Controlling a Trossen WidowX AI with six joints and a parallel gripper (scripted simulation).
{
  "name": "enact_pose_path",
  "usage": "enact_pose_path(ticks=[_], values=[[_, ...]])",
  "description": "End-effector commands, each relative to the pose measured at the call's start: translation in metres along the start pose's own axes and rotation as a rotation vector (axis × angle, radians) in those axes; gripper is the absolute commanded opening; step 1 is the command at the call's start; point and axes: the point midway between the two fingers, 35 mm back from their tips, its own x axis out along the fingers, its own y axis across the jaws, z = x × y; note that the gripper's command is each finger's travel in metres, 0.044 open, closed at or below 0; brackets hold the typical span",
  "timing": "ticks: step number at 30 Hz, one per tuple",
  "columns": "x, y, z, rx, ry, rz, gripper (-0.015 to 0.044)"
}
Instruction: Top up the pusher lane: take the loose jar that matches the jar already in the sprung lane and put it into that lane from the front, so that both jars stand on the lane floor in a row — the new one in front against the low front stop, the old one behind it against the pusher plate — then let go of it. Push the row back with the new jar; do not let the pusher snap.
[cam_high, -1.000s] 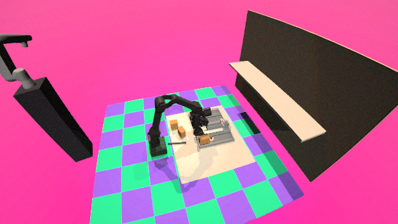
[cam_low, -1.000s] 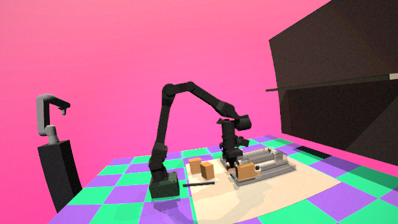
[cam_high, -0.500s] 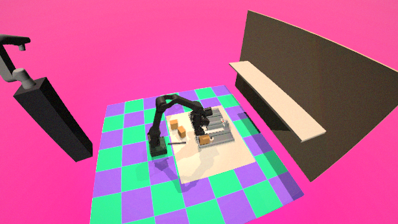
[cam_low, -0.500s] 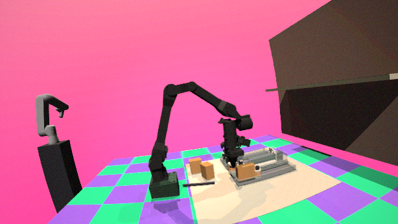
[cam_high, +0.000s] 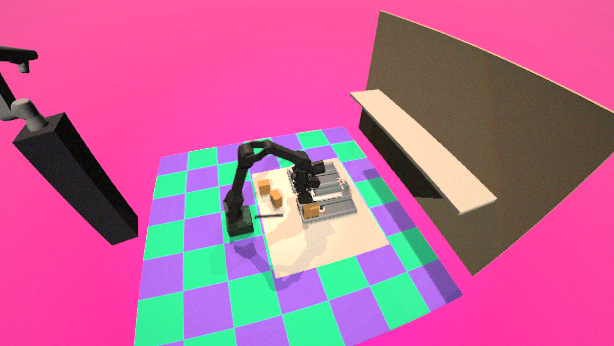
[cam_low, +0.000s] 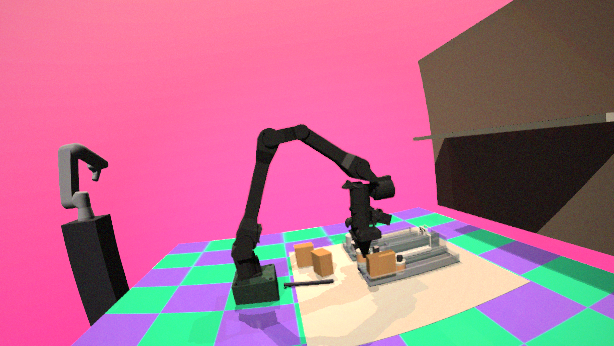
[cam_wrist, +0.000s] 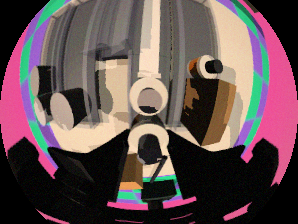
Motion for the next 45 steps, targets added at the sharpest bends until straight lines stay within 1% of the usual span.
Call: enact_pose_path(ticks=[1,45], values=[[-0.0035,0.0006,0.0098,-0.003,-0.028,0.002,0.0],[-0.0063,0.0004,0.0167,-0.003,-0.029,0.002,0.0]])
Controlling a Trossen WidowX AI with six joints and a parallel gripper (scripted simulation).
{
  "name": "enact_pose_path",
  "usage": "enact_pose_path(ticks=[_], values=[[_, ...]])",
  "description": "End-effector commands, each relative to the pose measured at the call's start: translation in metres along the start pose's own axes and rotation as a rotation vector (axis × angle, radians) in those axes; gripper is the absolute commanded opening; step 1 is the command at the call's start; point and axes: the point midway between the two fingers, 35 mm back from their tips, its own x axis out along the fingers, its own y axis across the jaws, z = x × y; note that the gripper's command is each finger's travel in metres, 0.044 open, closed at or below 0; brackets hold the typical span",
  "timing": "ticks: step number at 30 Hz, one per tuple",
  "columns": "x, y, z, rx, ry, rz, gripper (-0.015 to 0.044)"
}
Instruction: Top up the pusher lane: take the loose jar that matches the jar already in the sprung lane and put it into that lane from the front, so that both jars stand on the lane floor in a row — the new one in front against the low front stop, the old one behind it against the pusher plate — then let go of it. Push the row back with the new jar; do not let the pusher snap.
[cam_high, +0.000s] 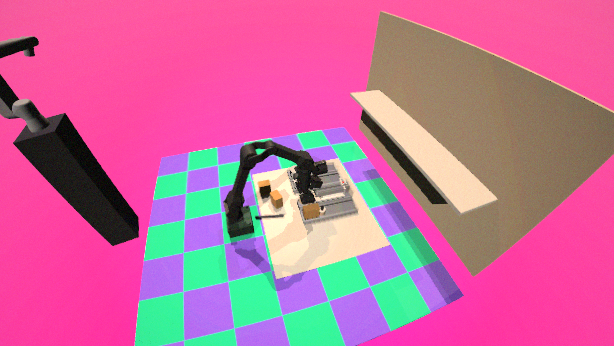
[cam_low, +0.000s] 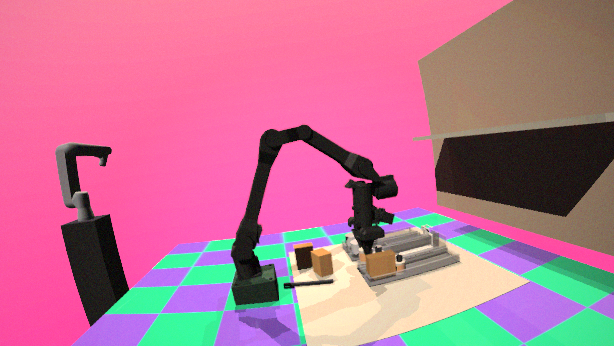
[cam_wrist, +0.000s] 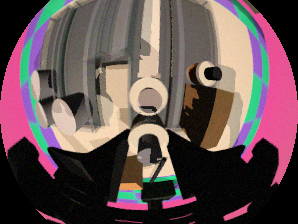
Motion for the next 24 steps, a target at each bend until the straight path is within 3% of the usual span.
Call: enact_pose_path(ticks=[1,24], values=[[-0.0037,0.0005,0.0073,-0.003,-0.027,0.002,0.0],[-0.0038,0.0005,0.0097,-0.003,-0.028,0.002,0.0]])
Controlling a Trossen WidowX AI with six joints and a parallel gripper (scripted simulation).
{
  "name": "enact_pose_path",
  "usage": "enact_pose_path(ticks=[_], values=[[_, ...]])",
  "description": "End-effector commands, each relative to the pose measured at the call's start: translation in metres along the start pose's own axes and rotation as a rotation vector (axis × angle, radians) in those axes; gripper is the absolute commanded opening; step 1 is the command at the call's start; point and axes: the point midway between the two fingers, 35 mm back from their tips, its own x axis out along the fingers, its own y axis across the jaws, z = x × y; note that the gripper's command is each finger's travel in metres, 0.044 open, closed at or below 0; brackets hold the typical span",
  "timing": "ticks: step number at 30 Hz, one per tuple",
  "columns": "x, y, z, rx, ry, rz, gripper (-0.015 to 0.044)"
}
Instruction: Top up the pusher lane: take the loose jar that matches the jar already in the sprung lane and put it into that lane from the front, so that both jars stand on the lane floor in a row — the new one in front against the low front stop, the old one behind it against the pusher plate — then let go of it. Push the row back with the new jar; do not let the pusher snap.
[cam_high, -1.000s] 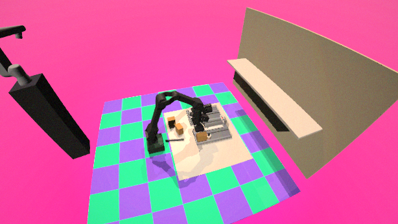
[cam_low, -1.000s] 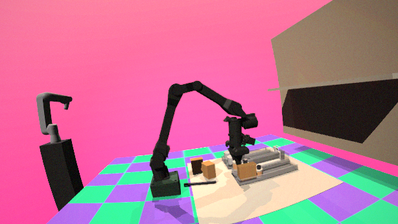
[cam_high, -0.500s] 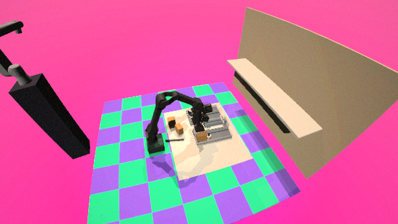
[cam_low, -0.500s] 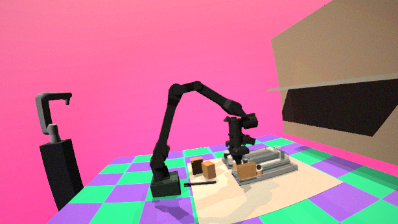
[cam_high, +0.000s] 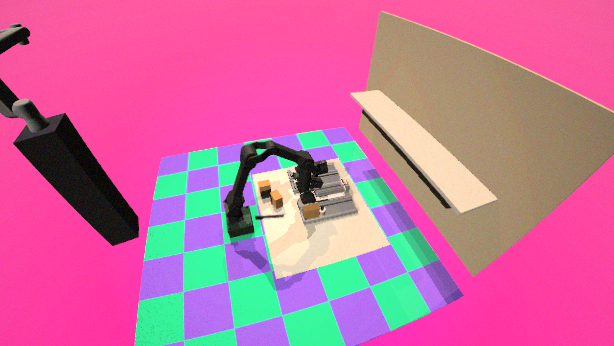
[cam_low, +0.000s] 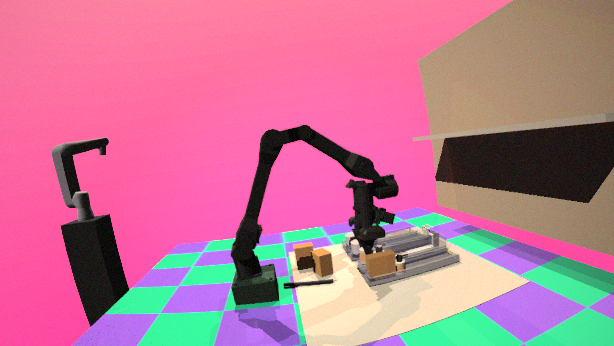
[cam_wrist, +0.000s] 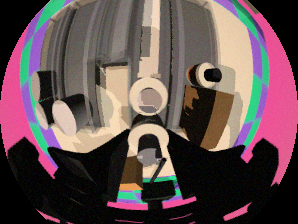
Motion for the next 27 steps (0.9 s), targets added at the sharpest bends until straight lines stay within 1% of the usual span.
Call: enact_pose_path(ticks=[1,27], values=[[-0.0038,0.0005,0.0079,-0.003,-0.028,0.002,0.0],[-0.0012,0.0005,0.01,-0.003,-0.028,0.002,0.0]])
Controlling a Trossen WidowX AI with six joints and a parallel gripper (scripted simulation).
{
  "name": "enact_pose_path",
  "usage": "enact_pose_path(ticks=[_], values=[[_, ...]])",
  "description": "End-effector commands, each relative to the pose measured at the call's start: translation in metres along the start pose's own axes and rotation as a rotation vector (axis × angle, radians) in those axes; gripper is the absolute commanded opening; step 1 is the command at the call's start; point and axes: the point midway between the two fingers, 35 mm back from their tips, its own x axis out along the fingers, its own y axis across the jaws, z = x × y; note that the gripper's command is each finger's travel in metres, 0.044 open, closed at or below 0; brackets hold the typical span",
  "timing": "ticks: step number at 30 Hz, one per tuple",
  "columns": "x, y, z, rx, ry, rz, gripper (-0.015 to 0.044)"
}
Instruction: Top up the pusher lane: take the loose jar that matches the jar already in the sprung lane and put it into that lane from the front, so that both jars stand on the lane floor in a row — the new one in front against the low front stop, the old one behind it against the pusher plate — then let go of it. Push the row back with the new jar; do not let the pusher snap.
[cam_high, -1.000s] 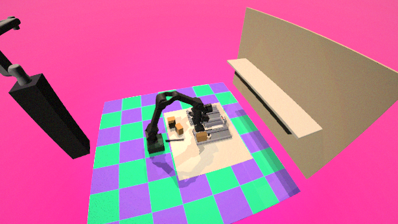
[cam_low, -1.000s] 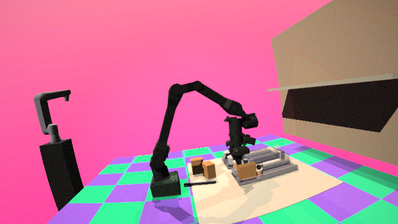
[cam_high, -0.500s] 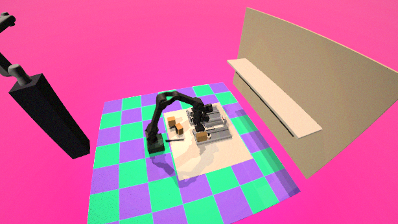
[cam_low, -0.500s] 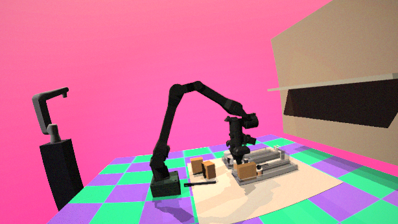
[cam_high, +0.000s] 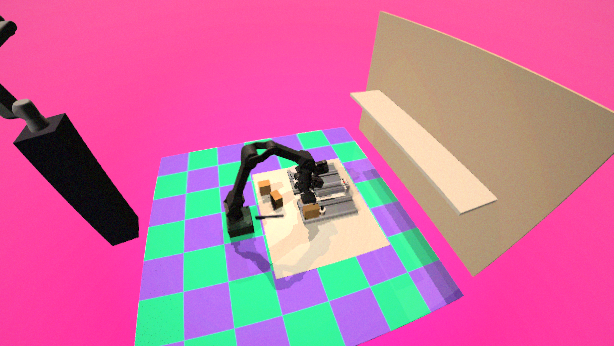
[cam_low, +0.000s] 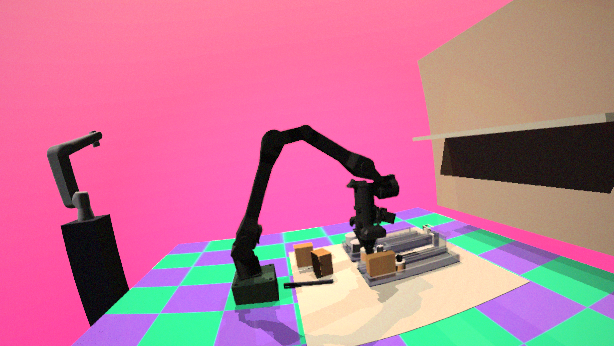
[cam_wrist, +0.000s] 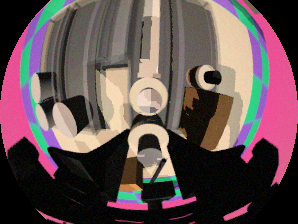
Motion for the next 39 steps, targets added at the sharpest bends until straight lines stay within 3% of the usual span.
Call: enact_pose_path(ticks=[1,39], values=[[-0.001,0.0,0.007,-0.003,-0.028,0.002,0.0],[0.01,0.001,0.007,-0.003,-0.028,0.002,0.0]])
